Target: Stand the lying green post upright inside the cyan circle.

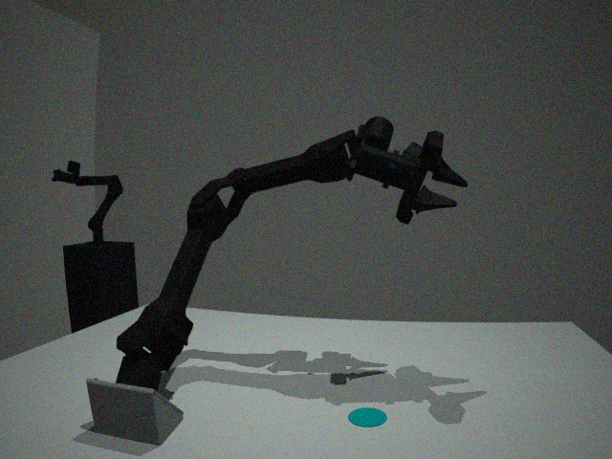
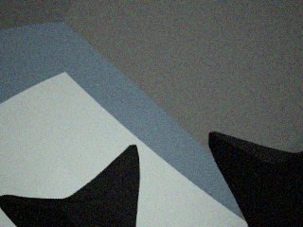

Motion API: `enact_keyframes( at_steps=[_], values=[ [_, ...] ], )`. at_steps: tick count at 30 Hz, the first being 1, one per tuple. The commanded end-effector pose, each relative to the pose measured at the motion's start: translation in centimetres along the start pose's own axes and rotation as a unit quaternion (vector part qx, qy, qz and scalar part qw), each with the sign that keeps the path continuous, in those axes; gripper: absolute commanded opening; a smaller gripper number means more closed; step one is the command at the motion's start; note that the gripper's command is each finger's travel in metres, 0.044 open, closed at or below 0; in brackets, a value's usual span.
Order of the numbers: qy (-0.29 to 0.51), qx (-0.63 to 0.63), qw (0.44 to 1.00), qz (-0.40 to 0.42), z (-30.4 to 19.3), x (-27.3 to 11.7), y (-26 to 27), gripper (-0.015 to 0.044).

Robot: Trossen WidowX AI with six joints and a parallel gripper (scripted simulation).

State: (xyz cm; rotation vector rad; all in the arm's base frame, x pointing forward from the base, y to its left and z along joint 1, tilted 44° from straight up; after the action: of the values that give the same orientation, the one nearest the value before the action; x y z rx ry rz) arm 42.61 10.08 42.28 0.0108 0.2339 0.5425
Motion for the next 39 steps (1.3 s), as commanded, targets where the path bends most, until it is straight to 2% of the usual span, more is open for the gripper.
enact_keyframes(
  at_steps=[1, 19, 39],
  values=[
    [0.046, 0.016, 0.999, -0.01, -2.8, 1.0, -1.8, 0.0233],
    [0.204, 0.088, 0.974, -0.05, -12.7, 1.5, -8.2, 0.0233],
    [0.357, 0.192, 0.912, -0.069, -23.1, -1.3, -13.2, 0.0233]
  ],
)
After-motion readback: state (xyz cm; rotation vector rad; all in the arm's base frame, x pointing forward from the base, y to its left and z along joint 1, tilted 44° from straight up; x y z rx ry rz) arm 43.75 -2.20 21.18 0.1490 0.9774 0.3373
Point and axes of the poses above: the point midway between the two fingers, 35 mm back from their tips, its own x axis out along the fingers, its own y axis across the jaws, z = x × y, the point moved 5 cm from there along -x, back along the fingers, and after that the axes turned 7 degrees about x, right-handed, at the moved point
